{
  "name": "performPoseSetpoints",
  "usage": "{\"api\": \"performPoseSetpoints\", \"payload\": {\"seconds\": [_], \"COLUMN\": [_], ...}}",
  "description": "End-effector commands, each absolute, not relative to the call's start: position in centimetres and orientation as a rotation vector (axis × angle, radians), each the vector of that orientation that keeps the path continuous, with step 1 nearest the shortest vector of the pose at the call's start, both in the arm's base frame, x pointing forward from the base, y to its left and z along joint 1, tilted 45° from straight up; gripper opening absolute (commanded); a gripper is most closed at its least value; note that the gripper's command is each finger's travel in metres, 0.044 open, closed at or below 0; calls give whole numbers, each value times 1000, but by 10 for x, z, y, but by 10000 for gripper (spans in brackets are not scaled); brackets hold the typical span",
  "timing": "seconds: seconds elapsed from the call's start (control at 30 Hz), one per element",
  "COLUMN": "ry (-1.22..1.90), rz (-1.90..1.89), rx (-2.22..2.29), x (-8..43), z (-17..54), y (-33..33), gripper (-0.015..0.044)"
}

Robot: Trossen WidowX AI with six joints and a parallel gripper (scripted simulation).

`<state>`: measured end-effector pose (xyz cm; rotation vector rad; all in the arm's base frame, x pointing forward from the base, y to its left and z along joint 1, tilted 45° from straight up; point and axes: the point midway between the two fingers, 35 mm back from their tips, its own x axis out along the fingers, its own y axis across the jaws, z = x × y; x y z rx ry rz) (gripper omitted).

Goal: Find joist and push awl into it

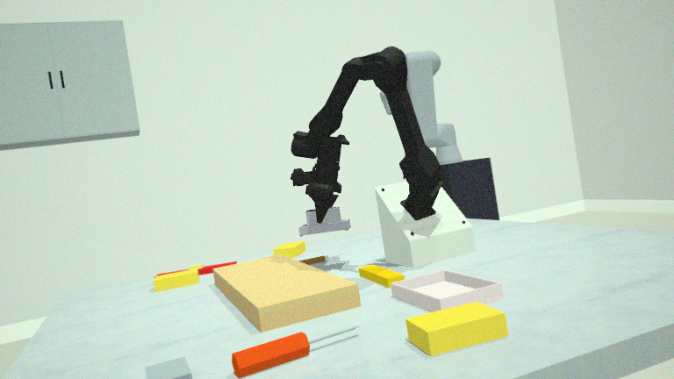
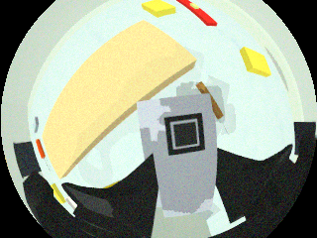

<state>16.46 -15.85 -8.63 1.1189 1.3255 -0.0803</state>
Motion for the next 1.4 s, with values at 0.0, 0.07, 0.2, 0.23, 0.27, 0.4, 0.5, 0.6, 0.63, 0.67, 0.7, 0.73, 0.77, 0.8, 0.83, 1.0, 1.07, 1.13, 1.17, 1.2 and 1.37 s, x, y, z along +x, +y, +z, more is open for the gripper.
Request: {"api": "performPoseSetpoints", "payload": {"seconds": [0.0,0.07,0.2,0.23,0.27,0.4,0.5,0.6,0.63,0.67,0.7,0.73,0.77,0.8,0.83,1.0,1.07,1.13,1.17,1.2,1.37], "ry": [1326,1325,1318,1316,1313,1303,1296,1288,1285,1282,1279,1277,1274,1271,1268,1253,1247,1241,1238,1235,1218], "rz": [-79,-75,-52,-44,-36,-3,21,45,53,61,69,77,85,93,101,141,157,173,181,188,228], "rx": [1105,1102,1083,1076,1069,1043,1023,1003,997,990,983,977,970,964,957,924,911,898,891,885,852], "x": [163,164,173,176,179,191,200,209,212,215,218,221,225,228,231,246,253,259,262,265,281], "z": [-78,-79,-80,-80,-81,-83,-85,-86,-87,-87,-88,-89,-89,-90,-91,-94,-95,-96,-97,-98,-101], "y": [-165,-166,-174,-177,-179,-190,-197,-204,-206,-208,-210,-212,-214,-216,-218,-227,-230,-233,-234,-236,-242], "gripper": [0,0,0,0,0,0,0,0,0,0,0,0,0,0,0,0,0,0,0,0,0]}}
